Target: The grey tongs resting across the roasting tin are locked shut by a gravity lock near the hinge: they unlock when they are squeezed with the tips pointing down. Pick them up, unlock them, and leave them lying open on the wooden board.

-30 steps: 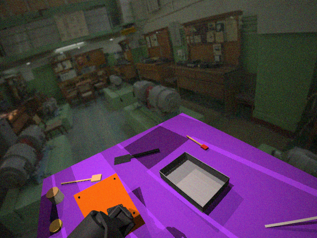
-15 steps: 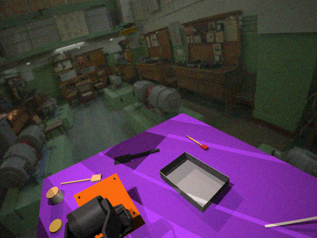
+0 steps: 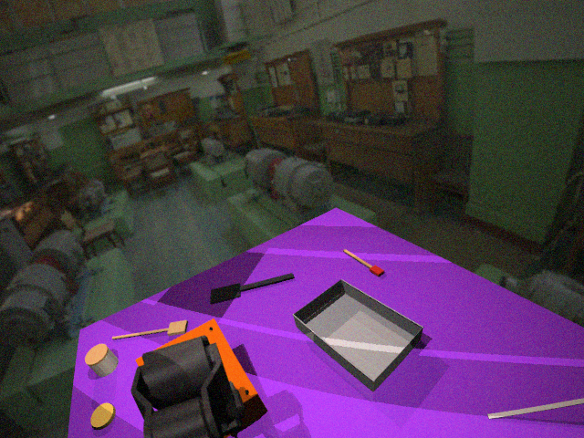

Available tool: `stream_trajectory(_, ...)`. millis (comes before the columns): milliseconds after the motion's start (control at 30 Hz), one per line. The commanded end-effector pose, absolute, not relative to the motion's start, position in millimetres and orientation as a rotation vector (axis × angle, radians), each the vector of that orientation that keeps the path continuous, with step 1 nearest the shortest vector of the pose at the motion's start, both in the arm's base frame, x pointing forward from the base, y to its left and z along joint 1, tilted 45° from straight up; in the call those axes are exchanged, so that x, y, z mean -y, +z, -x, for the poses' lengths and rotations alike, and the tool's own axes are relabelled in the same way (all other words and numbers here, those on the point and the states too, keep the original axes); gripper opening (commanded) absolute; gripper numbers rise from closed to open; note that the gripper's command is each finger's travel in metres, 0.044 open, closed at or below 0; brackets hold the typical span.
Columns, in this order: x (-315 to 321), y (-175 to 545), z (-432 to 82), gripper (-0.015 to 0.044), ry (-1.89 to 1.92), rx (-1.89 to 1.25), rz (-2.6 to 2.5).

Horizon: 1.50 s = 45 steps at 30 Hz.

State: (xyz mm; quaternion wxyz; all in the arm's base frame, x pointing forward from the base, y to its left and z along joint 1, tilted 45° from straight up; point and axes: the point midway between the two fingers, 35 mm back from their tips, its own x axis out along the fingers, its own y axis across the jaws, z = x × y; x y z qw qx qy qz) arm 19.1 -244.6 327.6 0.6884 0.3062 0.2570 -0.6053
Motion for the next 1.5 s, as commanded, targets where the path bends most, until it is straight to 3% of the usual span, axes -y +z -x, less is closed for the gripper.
stream_trajectory(0,238.9,332.8,-10.7,-0.0150,-1.371,-0.540,-0.670)
stream_trajectory(433,234.8,337.2,-1.4,-0.0150,-1.403,-0.486,-0.639)
stream_trajectory(1467,204.5,363.0,6.5,-0.0150,-1.548,0.041,-0.164)
